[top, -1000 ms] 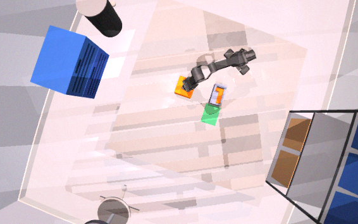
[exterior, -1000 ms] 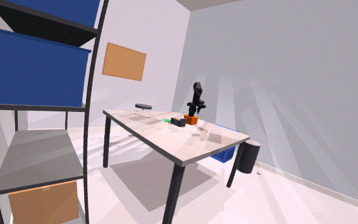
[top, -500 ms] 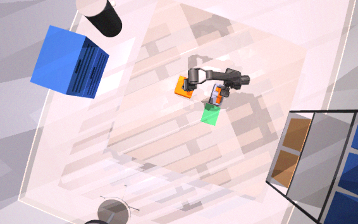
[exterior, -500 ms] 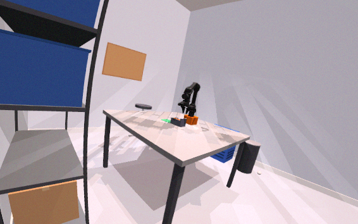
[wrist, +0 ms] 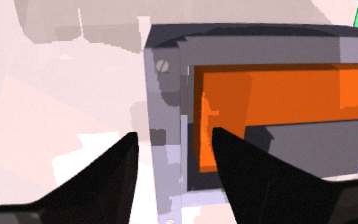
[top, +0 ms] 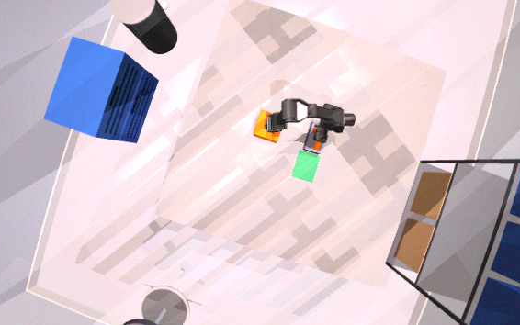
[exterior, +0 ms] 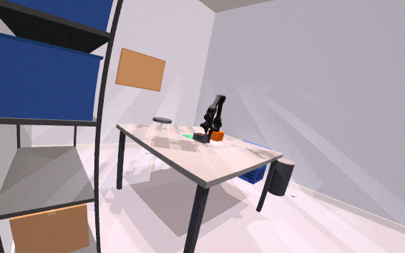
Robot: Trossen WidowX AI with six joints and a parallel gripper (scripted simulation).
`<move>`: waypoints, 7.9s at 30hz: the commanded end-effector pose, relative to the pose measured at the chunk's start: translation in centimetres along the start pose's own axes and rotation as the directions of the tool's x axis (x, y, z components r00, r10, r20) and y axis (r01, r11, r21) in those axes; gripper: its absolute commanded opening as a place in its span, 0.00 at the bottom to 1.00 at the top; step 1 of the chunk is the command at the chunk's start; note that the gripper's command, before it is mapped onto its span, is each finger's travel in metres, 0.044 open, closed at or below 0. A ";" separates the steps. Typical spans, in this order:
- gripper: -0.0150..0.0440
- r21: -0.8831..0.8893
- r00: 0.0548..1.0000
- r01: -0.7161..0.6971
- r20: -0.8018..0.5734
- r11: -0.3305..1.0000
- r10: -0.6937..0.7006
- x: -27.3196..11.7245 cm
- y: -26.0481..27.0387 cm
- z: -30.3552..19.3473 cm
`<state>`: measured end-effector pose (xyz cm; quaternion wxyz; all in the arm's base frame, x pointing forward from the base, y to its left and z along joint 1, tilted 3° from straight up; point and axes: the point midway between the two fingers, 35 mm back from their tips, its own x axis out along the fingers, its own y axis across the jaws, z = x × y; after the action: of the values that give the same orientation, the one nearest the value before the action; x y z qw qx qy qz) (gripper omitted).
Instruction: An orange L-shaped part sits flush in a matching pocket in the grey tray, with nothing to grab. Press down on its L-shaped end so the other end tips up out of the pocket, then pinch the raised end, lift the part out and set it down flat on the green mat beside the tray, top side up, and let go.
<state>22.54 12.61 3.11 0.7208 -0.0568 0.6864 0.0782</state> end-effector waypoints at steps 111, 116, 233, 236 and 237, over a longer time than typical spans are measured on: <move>0.73 1.000 1.000 -0.024 0.023 -0.003 -0.006 -7.5 -7.7 1.4; 0.73 1.000 1.000 -0.024 0.023 -0.003 -0.006 -6.3 -7.7 1.4; 0.25 1.000 1.000 -0.024 0.024 -0.003 -0.006 -8.2 -7.7 1.4; 0.25 1.000 1.000 -0.024 0.024 -0.003 -0.006 -8.4 -7.7 1.4; 0.25 1.000 1.000 -0.024 0.024 -0.003 -0.006 -8.3 -7.7 1.4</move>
<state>24.97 4.96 11.03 0.5550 0.4737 0.5323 -0.4293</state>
